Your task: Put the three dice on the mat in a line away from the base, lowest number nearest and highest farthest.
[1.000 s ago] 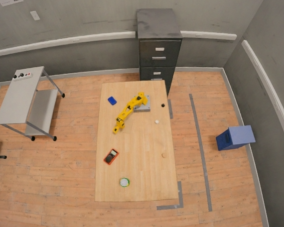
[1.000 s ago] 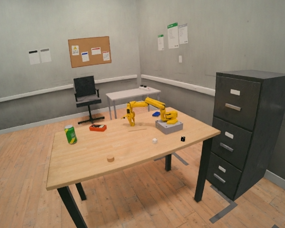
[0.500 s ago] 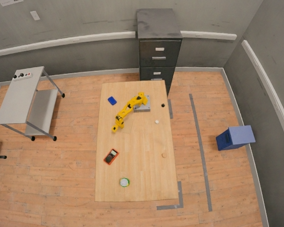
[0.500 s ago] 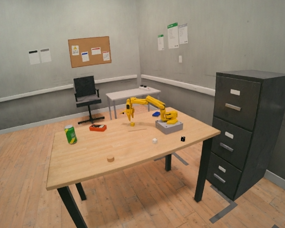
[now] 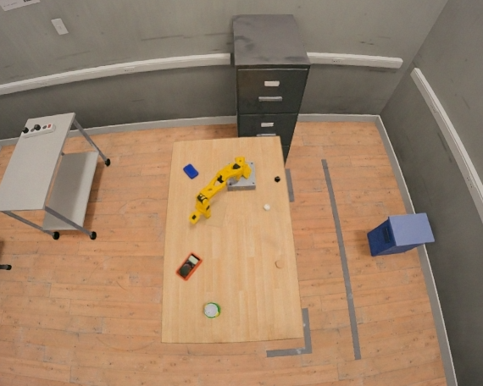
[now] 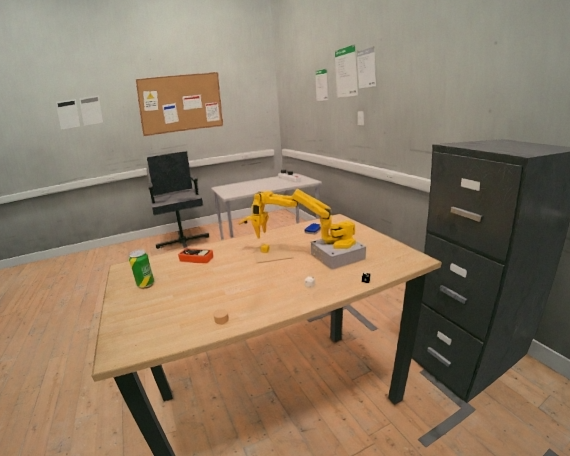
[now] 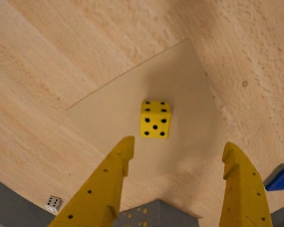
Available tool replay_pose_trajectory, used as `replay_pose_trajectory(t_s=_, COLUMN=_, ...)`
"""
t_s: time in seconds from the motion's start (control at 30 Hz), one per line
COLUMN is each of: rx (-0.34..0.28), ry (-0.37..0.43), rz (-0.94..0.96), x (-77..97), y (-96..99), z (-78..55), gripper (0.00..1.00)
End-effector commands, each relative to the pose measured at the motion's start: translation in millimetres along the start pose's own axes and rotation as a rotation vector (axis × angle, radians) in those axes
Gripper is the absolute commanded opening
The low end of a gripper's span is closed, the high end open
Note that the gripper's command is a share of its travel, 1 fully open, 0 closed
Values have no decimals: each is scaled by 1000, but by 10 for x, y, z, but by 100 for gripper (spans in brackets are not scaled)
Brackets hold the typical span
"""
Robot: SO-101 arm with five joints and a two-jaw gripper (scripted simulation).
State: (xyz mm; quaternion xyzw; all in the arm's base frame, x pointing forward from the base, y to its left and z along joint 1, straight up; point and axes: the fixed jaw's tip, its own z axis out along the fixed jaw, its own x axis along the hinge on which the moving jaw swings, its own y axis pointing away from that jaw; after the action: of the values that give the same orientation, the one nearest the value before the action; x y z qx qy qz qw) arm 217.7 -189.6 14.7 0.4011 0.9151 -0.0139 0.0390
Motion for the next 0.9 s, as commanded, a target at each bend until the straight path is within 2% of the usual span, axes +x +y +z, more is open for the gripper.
replay_pose_trajectory(t_s=0.0, rx=-3, ry=-29, rz=3, x=-37, y=-20, z=-82, gripper=33)
replay_pose_trajectory(t_s=0.4, rx=-3, ry=-29, rz=3, x=-37, y=-20, z=-82, gripper=33)
replay_pose_trajectory(t_s=0.53, rx=-4, ry=-47, rz=3, x=-57, y=-18, z=-127, gripper=33)
replay_pose_trajectory(t_s=0.7, rx=-11, ry=-134, rz=3, x=-145, y=-12, z=-353, gripper=33)
replay_pose_trajectory(t_s=0.87, rx=-22, ry=-278, rz=3, x=-248, y=-4, z=-742, gripper=32)
